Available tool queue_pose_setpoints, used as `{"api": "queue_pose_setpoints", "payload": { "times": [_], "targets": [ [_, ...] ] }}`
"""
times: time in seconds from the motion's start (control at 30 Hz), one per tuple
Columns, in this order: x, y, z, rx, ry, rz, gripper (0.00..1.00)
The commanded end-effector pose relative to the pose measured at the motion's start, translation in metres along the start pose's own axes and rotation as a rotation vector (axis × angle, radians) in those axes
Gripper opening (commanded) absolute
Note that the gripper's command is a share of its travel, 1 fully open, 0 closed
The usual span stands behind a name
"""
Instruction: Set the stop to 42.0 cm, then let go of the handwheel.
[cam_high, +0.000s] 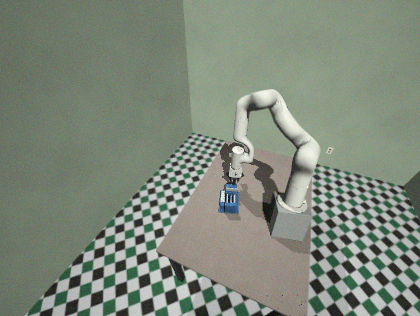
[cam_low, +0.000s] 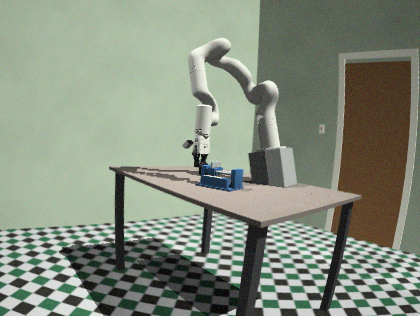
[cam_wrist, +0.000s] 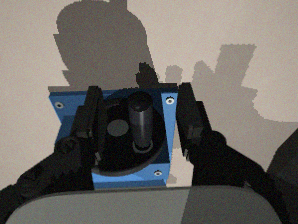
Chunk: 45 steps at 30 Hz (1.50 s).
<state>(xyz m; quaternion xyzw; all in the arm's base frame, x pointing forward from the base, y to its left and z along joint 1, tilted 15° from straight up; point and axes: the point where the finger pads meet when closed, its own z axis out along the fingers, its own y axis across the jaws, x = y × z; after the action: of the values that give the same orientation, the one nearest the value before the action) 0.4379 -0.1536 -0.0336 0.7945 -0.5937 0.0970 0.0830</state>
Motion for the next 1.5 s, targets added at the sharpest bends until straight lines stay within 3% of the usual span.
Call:
{"api": "queue_pose_setpoints", "payload": {
  "times": [0.0, 0.47, 0.7, 1.47],
  "targets": [
    [0.0, -0.001, -0.006, 0.001, 0.001, 0.0, 0.57],
    [0.0, -0.001, -0.077, 0.001, 0.001, 0.0, 0.57],
    [0.0, -0.001, -0.092, 0.001, 0.001, 0.0, 0.57],
    [-0.002, -0.005, -0.096, 0.001, 0.001, 0.0, 0.57]
  ]
}}
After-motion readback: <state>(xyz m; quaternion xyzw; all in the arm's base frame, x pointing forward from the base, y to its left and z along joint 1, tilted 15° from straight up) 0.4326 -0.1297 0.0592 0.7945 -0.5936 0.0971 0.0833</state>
